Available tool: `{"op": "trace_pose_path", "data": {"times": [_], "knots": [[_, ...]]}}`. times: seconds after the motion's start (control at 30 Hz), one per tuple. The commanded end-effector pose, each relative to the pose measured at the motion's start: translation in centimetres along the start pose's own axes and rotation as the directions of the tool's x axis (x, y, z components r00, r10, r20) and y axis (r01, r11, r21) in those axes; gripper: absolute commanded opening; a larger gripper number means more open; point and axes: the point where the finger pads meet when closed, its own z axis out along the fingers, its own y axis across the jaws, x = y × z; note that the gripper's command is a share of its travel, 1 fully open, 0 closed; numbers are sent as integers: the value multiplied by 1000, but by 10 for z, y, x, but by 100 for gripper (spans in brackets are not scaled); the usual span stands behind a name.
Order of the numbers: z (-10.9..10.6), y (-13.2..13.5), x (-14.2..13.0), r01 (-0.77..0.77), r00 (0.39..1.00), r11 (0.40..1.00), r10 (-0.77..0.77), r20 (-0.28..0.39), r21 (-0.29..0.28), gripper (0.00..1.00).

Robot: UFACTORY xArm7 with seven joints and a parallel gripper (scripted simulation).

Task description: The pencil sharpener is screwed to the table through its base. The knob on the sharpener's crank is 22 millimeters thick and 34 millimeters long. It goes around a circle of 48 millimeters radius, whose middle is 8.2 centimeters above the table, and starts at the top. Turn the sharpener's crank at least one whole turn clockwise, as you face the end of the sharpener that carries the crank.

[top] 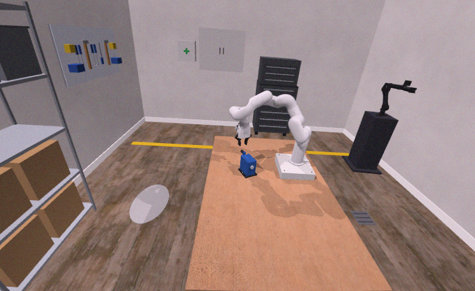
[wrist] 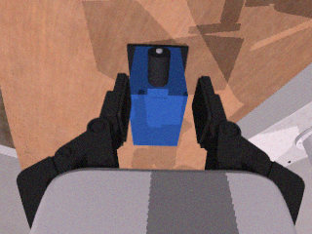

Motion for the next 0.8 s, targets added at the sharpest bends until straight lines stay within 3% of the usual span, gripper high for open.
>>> {"op": "trace_pose_path", "data": {"times": [0.0,0.77], "knots": [[5,-1,0,0,1000,1000,0,-2,3,54],[30,-2,1,0,1000,1000,0,-2,3,54]]}}
